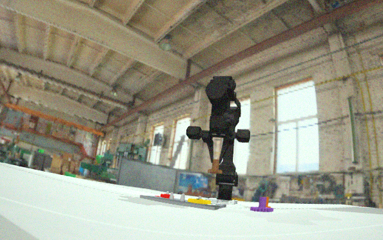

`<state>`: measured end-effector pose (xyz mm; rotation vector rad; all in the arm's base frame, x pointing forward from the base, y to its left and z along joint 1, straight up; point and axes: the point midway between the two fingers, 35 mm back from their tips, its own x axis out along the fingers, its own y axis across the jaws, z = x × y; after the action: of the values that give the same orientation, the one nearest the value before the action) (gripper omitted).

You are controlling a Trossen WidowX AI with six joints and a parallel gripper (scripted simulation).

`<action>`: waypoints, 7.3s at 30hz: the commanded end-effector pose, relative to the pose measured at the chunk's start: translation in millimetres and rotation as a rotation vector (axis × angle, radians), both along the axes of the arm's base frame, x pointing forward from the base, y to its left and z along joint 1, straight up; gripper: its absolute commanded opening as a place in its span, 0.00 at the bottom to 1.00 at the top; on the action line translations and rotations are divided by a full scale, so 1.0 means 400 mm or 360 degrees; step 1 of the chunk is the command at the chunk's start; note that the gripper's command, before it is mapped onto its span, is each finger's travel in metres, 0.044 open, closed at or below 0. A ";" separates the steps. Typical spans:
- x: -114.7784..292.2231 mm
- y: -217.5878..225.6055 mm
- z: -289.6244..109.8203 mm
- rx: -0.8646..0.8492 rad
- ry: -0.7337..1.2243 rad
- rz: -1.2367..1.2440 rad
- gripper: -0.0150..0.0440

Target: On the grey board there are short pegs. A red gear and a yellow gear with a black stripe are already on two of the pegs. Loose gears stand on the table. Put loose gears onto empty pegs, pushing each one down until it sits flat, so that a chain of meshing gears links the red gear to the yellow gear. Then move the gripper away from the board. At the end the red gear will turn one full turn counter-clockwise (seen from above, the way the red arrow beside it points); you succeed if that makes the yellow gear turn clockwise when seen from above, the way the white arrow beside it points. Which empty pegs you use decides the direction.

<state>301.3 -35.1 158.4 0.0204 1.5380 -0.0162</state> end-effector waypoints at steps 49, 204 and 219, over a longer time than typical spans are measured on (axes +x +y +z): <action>0.034 -0.287 -0.099 -0.0026 -0.0001 0.0043 0.25; 0.041 -0.291 -0.223 -0.0013 -0.0003 -0.0363 0.25; 0.036 -0.290 -0.173 -0.0022 -0.0002 -0.0082 0.49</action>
<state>313.4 -149.4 75.7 0.0833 1.5507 -0.0893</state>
